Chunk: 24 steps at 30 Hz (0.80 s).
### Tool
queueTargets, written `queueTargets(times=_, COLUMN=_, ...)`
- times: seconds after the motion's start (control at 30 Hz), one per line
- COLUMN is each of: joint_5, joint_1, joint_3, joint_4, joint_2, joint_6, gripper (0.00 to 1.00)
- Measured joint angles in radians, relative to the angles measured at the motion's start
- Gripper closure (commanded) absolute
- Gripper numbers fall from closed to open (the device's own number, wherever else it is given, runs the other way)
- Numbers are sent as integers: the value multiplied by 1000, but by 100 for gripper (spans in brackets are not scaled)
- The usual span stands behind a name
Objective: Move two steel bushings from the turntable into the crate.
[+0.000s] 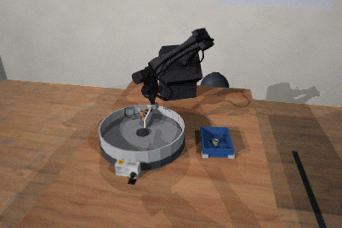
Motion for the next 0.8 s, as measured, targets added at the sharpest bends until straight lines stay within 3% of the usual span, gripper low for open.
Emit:
queueTargets(times=0.37, joint_5=86, joint_1=233, joint_3=-72, joint_4=7, joint_2=-272, joint_6=239, gripper=100)
queueTargets(times=0.5, joint_5=133, joint_1=296, joint_3=-73, joint_4=12, joint_2=-324, joint_6=324, gripper=100)
queueTargets(times=0.8, joint_5=285, joint_1=549, joint_3=-61, joint_4=6, joint_2=-441, joint_6=546, gripper=100)
